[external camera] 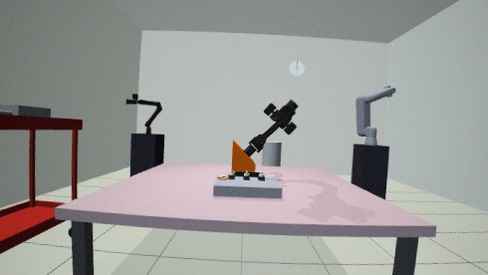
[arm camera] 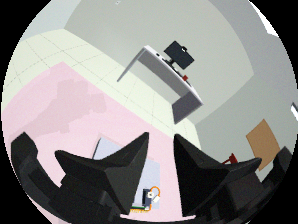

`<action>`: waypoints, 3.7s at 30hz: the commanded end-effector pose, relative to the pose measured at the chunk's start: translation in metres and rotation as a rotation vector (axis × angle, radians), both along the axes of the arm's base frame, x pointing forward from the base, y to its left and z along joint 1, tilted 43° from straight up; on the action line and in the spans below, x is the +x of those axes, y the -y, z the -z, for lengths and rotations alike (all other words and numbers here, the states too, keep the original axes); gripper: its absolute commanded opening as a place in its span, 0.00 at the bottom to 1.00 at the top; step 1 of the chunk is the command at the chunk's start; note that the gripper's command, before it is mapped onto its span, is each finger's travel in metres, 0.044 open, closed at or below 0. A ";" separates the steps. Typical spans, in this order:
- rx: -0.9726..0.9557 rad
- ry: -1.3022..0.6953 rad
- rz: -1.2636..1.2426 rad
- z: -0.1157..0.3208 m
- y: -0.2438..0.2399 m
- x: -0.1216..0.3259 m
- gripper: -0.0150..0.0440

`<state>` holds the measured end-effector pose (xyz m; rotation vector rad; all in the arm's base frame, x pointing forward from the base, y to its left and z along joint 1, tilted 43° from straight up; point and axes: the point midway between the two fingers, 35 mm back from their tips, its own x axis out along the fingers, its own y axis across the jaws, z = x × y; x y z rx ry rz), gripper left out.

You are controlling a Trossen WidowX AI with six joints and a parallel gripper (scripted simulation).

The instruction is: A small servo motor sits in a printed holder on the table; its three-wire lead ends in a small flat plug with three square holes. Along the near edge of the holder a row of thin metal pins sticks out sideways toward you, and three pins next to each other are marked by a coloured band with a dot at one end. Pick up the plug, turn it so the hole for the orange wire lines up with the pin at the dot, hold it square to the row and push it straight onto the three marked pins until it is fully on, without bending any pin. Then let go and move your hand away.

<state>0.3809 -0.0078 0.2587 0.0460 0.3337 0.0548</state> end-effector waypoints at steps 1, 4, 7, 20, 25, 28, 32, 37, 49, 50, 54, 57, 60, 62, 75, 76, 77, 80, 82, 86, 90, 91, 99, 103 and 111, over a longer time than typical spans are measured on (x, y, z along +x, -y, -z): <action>0.035 -0.120 -0.005 0.025 0.007 0.017 0.45; 0.064 -0.210 -0.012 0.045 0.010 0.027 0.45; 0.096 -0.299 -0.017 0.066 0.014 0.035 0.45; 0.279 -0.676 -0.023 0.159 0.032 0.055 0.45; 0.366 -0.815 -0.018 0.195 0.038 0.056 0.45; 0.424 -0.896 -0.013 0.216 0.041 0.054 0.45; 0.505 -1.002 -0.004 0.244 0.045 0.050 0.45; 0.614 -1.130 0.012 0.277 0.049 0.043 0.45; 0.898 -1.408 0.066 0.348 0.053 0.016 0.45; 0.910 -1.418 0.069 0.351 0.053 0.015 0.45; 0.920 -1.427 0.071 0.353 0.053 0.014 0.45; 0.921 -1.427 0.071 0.361 0.046 0.013 0.45; 0.921 -1.427 0.070 0.371 0.037 0.013 0.45; 0.921 -1.427 0.070 0.372 0.036 0.013 0.45; 0.922 -1.427 0.070 0.381 0.027 0.012 0.45; 0.922 -1.427 0.070 0.382 0.026 0.012 0.45; 0.922 -1.427 0.070 0.382 0.026 0.012 0.45; 0.922 -1.427 0.070 0.383 0.026 0.012 0.36; 0.922 -1.427 0.070 0.383 0.026 0.012 0.34; 0.922 -1.427 0.070 0.383 0.026 0.012 0.29; 0.921 -1.427 0.071 0.374 0.034 0.013 0.25; 0.921 -1.427 0.071 0.371 0.038 0.014 0.25; 0.920 -1.427 0.072 0.340 0.066 0.014 0.25; 0.929 -1.432 0.088 0.339 0.066 0.014 0.25; 1.059 -1.493 0.306 0.334 0.065 0.002 0.25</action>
